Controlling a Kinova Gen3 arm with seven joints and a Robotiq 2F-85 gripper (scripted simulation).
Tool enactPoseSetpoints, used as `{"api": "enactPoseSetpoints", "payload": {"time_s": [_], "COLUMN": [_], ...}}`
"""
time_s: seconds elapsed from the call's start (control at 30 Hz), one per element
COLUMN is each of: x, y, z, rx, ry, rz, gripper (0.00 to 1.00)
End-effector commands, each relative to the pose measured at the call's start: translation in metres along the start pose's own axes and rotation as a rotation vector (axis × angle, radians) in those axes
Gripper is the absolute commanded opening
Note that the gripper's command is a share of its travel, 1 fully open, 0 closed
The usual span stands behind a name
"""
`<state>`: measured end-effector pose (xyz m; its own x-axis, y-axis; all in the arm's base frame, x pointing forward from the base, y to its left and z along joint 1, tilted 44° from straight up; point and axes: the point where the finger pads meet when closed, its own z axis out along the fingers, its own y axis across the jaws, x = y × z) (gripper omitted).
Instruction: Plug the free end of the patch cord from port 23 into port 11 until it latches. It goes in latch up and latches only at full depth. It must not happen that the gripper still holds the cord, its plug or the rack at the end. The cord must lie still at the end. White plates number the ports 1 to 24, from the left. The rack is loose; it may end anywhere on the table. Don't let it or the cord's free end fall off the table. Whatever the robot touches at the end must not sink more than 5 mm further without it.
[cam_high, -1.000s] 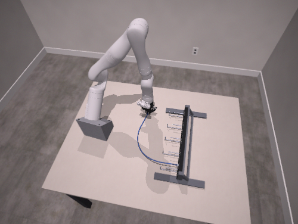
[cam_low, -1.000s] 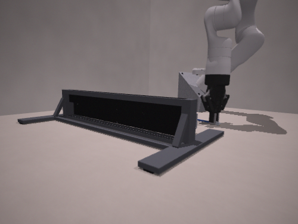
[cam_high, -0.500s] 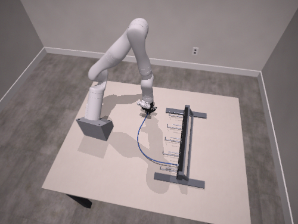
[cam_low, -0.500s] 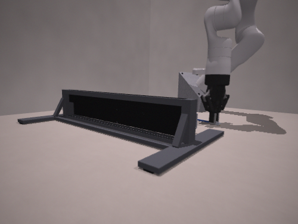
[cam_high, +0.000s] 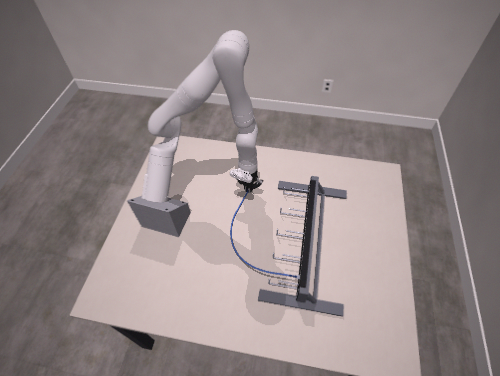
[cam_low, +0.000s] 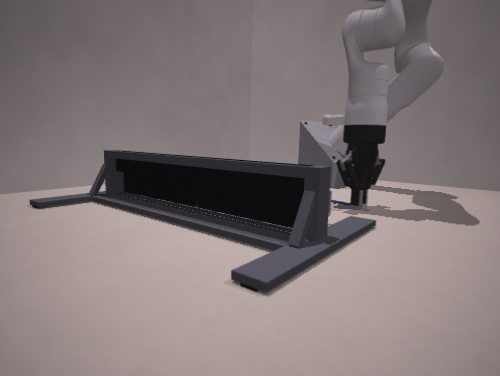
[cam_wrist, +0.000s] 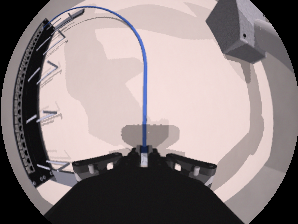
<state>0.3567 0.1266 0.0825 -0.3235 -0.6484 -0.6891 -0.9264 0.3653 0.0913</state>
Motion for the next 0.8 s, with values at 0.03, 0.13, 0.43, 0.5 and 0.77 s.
{"api": "enactPoseSetpoints", "payload": {"time_s": [0.03,0.13,0.43,0.5,0.77], "x": [0.0,0.0,0.0,0.0,0.0], "y": [0.0,0.0,0.0,0.0,-0.001], "z": [0.001,0.001,-0.001,-0.002,-0.011], "rx": [0.0,0.0,0.0,0.0,0.0], "ry": [-0.001,-0.001,-0.001,-0.001,-0.001], "rz": [0.001,0.001,0.001,0.001,0.001], "gripper": [0.0,0.0,0.0,0.0,0.0]}}
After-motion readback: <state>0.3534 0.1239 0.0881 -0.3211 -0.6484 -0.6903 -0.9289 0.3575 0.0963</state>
